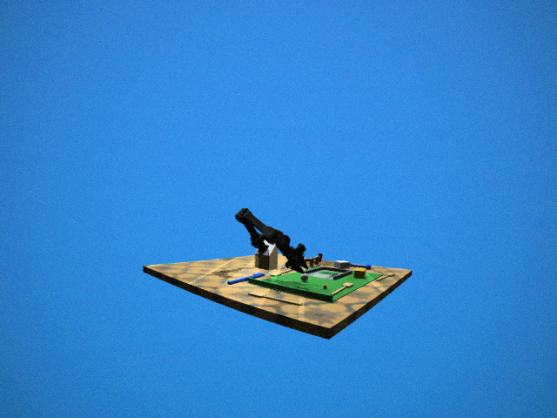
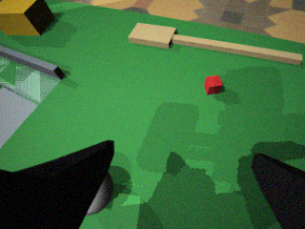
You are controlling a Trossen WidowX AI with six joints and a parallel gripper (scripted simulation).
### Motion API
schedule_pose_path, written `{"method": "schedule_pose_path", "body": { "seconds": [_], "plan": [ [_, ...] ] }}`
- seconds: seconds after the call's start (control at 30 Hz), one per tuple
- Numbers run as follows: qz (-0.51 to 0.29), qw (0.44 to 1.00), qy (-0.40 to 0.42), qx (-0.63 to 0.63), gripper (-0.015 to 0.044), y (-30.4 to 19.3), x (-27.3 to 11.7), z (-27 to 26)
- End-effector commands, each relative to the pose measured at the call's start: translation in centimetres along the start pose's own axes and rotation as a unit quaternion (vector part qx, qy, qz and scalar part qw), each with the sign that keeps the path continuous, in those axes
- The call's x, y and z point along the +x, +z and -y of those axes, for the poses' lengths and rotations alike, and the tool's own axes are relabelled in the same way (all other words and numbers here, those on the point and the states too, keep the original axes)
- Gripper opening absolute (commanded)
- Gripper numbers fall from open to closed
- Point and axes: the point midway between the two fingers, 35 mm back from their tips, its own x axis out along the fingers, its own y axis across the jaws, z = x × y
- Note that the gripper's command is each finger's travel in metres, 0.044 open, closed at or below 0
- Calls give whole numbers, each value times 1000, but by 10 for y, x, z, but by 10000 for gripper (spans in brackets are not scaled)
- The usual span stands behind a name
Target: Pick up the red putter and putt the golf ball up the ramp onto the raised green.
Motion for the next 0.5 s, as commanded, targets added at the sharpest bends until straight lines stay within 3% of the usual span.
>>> {"method": "schedule_pose_path", "body": {
  "seconds": [0.0, 0.47],
  "plan": [
    [-8, 996, 80, -43, 440, 21, 16, -70],
    [-91, 936, 246, -234, 440, 40, 22, -282]
  ]
}}
